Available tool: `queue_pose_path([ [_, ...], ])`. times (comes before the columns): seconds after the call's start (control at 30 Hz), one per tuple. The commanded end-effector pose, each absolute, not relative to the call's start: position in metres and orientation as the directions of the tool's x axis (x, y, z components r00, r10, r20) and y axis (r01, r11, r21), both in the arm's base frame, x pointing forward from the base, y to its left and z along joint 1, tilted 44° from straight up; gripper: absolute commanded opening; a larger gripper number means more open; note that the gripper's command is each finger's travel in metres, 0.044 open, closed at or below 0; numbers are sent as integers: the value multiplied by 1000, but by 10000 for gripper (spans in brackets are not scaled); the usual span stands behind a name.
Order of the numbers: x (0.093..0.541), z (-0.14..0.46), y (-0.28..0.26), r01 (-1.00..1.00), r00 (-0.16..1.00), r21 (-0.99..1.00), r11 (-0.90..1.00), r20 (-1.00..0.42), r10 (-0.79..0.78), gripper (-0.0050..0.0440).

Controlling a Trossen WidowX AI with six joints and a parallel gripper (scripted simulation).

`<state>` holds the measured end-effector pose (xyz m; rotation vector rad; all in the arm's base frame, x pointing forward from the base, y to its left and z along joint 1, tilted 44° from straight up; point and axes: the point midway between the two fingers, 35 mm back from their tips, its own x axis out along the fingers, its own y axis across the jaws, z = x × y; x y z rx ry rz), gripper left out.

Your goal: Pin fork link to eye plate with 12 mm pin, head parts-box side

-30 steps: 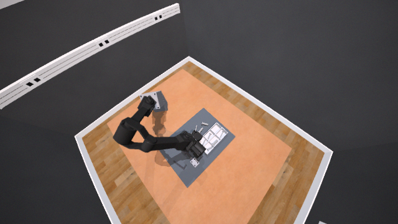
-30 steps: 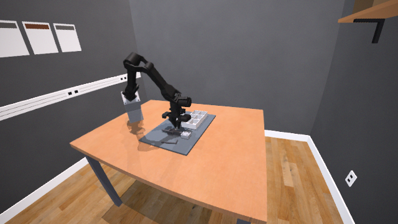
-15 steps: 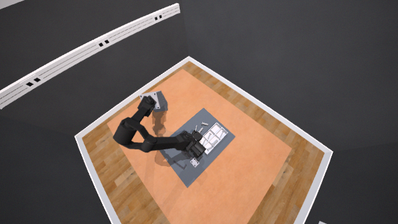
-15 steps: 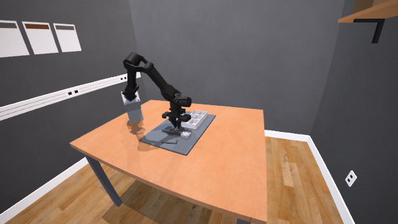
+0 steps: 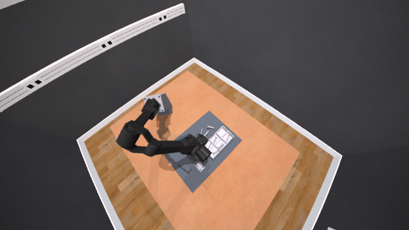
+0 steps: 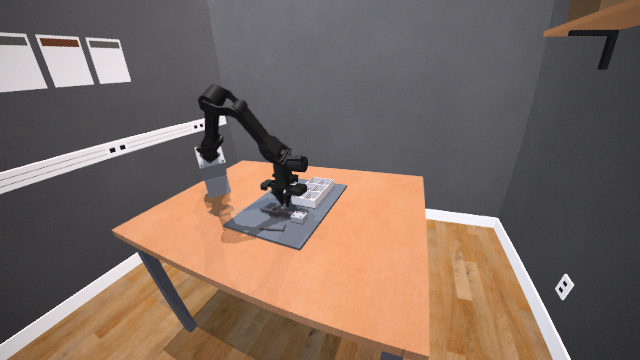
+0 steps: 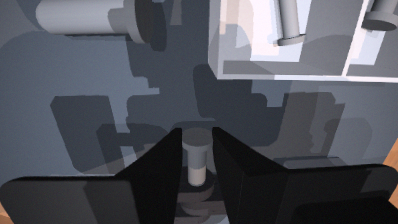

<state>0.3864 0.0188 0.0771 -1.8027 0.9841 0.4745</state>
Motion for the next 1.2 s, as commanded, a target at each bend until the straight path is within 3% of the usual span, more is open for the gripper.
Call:
queue_pose_path([
  [0.0, 387, 95, -4, -780, 596, -607, -149, -649, -473, -50],
  [1.17, 387, 89, -4, -789, 586, -596, -151, -656, -475, -50],
])
